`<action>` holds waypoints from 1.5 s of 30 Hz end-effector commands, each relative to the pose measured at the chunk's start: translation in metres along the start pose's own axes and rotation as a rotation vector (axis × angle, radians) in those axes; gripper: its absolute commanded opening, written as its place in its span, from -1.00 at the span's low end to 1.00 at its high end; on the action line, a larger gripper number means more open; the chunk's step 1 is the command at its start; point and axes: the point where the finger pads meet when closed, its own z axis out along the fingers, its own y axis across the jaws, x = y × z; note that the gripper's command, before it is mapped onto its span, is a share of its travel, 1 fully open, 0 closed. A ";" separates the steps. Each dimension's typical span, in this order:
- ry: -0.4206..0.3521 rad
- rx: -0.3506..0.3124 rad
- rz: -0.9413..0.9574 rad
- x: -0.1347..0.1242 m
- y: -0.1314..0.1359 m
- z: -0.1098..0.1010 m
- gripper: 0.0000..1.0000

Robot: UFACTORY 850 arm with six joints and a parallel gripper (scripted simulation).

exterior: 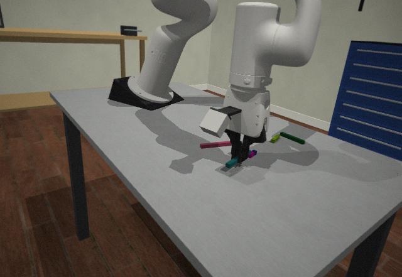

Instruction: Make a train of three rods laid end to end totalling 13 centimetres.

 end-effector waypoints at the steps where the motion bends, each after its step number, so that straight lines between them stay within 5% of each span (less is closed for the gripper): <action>1: 0.001 0.001 0.000 0.000 -0.001 0.000 -0.92; 45: 0.001 0.001 0.000 0.000 -0.001 0.011 -0.92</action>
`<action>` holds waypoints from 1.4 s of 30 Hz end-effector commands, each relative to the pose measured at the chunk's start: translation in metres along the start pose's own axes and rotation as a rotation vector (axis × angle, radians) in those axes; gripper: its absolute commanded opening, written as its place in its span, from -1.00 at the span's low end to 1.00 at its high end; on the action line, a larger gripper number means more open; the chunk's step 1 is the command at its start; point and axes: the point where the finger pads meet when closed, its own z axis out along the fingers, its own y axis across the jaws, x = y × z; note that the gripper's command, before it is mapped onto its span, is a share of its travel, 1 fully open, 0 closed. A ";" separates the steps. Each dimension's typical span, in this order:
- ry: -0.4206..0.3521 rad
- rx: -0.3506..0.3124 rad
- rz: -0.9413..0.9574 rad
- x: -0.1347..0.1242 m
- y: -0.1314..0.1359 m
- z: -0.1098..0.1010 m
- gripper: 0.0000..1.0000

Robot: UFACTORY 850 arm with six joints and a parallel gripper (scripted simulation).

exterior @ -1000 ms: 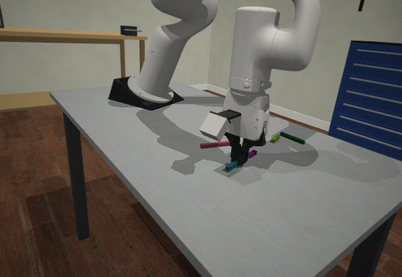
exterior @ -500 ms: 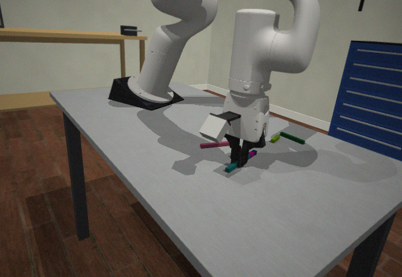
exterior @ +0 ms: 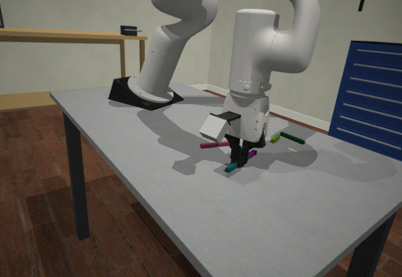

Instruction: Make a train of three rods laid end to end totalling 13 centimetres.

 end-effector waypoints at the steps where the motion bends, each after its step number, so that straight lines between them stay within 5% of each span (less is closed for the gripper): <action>1: 0.001 0.001 0.000 0.000 -0.001 -0.001 -0.92; 13: 0.001 0.001 0.000 0.000 -0.001 -0.001 -0.92; 28: 0.001 0.001 0.000 0.000 -0.001 -0.001 -0.51; 42: 0.001 0.002 0.000 0.000 -0.001 -0.002 -0.51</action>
